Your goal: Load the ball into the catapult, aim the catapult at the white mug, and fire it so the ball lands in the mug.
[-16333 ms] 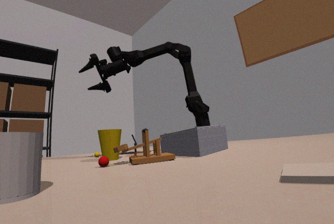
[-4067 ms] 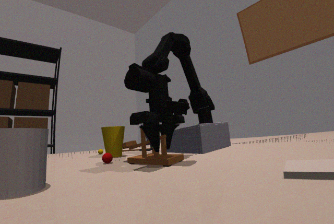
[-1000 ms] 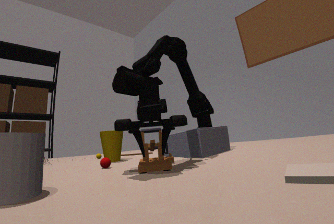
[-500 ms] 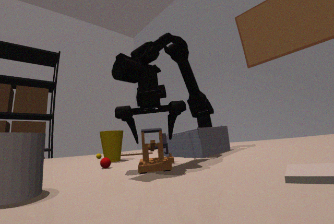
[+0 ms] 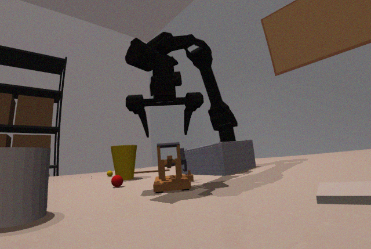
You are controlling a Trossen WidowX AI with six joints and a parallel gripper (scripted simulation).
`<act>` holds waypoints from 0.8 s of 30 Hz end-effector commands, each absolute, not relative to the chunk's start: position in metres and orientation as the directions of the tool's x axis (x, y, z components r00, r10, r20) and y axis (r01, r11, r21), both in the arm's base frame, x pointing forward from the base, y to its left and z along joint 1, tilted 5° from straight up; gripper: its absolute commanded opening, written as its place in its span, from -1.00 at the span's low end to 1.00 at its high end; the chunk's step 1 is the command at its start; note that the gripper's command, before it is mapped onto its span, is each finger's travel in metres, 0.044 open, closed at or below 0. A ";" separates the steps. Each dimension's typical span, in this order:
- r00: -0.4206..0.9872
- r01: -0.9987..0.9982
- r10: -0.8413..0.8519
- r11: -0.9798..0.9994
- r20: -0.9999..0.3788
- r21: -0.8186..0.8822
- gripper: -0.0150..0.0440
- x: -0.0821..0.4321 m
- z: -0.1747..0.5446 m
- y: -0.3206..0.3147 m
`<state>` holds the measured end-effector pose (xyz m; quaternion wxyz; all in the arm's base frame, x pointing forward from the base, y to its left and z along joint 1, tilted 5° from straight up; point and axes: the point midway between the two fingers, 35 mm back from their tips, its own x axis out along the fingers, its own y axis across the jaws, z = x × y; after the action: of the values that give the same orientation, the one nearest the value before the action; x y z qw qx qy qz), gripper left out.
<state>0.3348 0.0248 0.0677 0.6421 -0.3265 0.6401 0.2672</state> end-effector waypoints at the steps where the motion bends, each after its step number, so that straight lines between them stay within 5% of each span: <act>1: 0.035 -0.759 -0.078 0.646 -0.996 -0.077 1.00 0.334 0.039 0.022; 24: 0.034 -0.759 -0.079 0.646 -0.996 -0.077 1.00 0.335 0.002 0.019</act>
<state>0.3351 0.0201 0.0079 0.6424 -0.3243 0.6419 0.2650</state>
